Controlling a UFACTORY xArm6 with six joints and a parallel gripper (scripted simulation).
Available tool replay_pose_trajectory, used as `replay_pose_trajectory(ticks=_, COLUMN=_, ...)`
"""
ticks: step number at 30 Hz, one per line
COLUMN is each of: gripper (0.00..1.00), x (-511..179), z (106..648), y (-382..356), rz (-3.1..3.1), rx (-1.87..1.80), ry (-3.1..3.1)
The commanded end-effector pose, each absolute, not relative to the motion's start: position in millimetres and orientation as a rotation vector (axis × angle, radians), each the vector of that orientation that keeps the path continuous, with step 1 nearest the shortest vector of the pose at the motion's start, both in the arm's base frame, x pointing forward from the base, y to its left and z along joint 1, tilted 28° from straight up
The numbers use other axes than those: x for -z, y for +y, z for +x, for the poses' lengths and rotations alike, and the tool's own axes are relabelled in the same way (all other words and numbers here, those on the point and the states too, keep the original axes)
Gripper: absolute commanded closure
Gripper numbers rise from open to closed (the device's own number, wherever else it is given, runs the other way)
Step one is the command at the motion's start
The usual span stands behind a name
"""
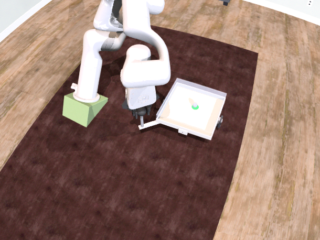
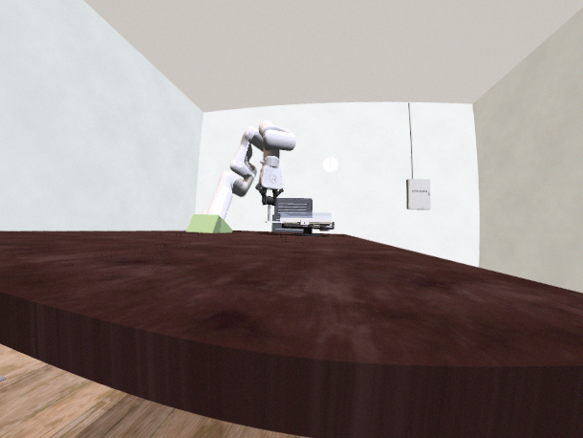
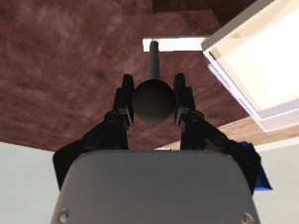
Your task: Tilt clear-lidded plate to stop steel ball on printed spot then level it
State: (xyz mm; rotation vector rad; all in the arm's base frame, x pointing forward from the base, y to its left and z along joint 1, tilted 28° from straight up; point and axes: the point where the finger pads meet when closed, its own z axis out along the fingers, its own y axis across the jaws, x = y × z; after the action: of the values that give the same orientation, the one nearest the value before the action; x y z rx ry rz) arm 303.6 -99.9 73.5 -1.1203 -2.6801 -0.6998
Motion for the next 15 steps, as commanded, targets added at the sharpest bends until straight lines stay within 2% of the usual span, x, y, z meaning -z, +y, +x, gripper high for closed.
replay_pose_trajectory(ticks=1, gripper=1.00, x=-73.2, z=303.8, y=-100.3, rz=-1.120, rx=0.700, ry=-2.680)
replay_pose_trajectory(ticks=15, gripper=1.00, x=-75.1, z=304.4, y=-100.8, rz=-1.120, rx=0.700, ry=-2.680)
